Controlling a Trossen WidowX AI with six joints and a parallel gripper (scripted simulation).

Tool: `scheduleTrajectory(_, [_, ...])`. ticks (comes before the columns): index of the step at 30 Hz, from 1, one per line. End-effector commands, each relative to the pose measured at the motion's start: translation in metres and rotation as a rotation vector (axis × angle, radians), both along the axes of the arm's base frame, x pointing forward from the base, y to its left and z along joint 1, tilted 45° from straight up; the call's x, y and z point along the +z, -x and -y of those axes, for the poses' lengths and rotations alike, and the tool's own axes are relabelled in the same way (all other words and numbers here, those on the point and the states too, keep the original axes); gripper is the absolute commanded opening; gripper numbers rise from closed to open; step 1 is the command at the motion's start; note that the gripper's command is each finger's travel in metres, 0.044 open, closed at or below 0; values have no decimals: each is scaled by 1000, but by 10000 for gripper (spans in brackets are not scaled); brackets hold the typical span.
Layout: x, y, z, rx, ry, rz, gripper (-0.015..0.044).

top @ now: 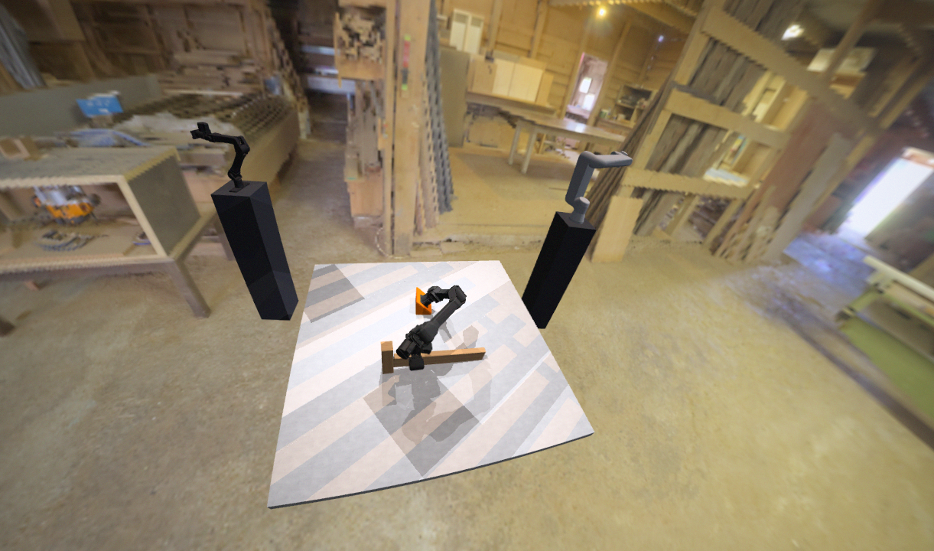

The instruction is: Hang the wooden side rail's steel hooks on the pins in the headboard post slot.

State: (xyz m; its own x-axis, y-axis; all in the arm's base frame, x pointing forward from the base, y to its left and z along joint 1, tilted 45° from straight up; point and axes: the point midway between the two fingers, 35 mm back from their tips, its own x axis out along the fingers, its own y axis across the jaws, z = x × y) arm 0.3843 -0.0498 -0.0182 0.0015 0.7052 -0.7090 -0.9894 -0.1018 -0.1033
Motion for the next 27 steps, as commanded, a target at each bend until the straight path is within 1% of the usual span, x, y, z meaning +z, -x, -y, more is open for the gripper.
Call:
scheduleTrajectory(1, [-1, 0, 4, -10, 7, 1, 0])
scheduleTrajectory(27, [-4, 0, 1, -10, 6, 1, 0])
